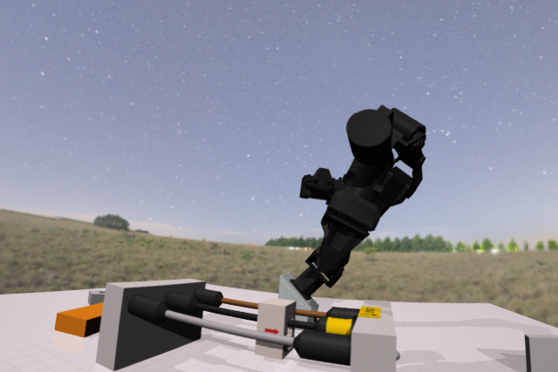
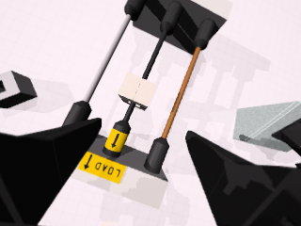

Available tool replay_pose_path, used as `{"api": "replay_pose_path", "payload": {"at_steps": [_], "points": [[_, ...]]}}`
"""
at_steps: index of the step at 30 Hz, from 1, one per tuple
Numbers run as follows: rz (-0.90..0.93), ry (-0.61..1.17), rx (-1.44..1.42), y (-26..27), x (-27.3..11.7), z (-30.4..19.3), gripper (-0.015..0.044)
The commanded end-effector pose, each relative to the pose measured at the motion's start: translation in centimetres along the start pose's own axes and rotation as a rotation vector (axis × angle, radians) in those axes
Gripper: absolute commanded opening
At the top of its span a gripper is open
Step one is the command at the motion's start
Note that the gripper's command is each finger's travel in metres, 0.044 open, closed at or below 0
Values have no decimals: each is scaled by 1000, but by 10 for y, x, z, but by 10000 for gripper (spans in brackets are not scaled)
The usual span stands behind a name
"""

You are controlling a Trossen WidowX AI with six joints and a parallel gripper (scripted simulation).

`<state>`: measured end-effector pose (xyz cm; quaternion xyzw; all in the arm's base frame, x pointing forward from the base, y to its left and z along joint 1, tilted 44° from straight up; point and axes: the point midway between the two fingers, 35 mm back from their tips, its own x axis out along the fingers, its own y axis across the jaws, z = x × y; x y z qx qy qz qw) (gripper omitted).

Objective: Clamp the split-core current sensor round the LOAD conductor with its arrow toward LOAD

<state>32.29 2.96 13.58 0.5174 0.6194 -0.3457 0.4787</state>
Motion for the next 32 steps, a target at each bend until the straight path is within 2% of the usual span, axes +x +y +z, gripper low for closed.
{"api": "replay_pose_path", "payload": {"at_steps": [1, 7, 10, 27, 31, 32], "points": [[67, -172, -62, -12, -9, -19, 440], [298, -417, -153, -29, -36, -51, 440], [369, -462, -165, -34, -43, -58, 440], [328, -420, -172, -30, -41, -58, 440], [182, -302, -130, -19, -25, -40, 440], [262, -367, -161, -27, -34, -53, 440]]}}
